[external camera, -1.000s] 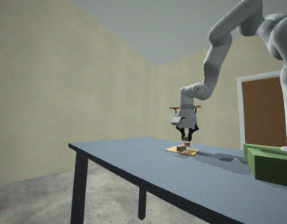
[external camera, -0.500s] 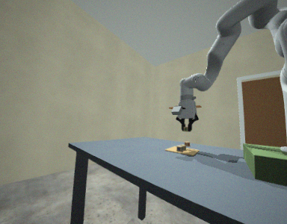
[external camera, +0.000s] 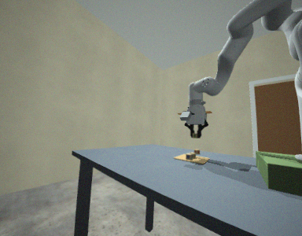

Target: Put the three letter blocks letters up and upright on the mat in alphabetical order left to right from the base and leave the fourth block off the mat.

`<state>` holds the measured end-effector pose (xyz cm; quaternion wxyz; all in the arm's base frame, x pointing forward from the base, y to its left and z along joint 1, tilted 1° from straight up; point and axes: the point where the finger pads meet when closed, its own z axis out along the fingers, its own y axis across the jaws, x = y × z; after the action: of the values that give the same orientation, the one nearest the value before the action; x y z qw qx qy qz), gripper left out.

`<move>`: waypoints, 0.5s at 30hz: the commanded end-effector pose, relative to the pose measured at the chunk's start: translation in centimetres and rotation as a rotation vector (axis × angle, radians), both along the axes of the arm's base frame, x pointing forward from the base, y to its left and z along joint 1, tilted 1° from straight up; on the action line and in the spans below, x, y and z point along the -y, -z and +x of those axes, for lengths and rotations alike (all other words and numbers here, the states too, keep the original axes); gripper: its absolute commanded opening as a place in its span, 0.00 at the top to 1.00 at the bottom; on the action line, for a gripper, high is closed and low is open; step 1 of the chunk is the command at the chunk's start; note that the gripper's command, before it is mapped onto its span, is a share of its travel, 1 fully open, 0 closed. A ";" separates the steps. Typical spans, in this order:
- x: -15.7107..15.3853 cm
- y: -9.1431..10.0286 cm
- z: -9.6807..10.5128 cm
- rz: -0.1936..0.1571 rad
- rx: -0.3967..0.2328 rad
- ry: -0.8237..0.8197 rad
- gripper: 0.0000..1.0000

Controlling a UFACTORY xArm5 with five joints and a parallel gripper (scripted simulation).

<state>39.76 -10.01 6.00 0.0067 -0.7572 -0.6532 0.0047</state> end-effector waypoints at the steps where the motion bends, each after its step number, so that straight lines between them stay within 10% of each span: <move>1: 0.0 -0.1 0.1 -0.001 0.003 0.000 0.79; 15: 0.0 0.6 0.1 -0.001 0.003 0.000 0.79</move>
<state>39.80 -10.02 5.80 0.0064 -0.7570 -0.6533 0.0045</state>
